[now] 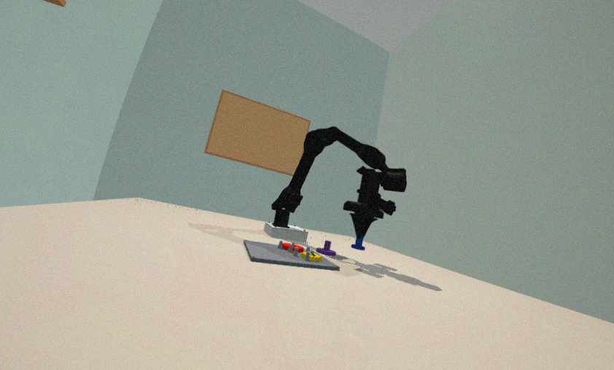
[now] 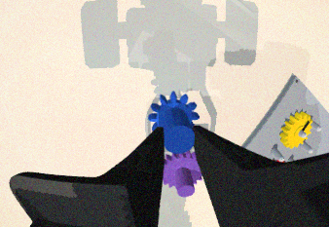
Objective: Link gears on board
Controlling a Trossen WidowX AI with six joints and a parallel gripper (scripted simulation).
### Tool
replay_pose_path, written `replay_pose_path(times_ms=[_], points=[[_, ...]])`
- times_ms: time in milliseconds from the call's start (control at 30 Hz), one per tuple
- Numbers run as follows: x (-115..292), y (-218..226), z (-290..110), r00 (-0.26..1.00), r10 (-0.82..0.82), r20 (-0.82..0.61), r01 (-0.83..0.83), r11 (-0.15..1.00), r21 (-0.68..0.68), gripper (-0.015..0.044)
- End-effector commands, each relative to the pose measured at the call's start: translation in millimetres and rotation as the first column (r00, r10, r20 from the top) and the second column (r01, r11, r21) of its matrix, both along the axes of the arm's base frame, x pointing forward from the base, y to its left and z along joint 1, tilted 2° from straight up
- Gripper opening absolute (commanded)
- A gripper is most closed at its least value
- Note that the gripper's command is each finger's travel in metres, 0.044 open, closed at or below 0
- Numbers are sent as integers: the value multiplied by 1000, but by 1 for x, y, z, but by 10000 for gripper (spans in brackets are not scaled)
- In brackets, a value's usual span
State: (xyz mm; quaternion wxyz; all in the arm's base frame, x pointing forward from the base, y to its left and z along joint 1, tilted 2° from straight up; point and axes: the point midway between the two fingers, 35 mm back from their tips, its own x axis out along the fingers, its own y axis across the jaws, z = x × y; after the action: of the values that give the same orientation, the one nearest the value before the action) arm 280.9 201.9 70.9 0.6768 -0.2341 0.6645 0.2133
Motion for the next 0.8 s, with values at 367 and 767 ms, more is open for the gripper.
replay_pose_path(times_ms=[367,767], points=[[2,2,33,1000,-2,4,2,1000,3,0],[2,2,59,1000,-2,3,2,1000,2,0]])
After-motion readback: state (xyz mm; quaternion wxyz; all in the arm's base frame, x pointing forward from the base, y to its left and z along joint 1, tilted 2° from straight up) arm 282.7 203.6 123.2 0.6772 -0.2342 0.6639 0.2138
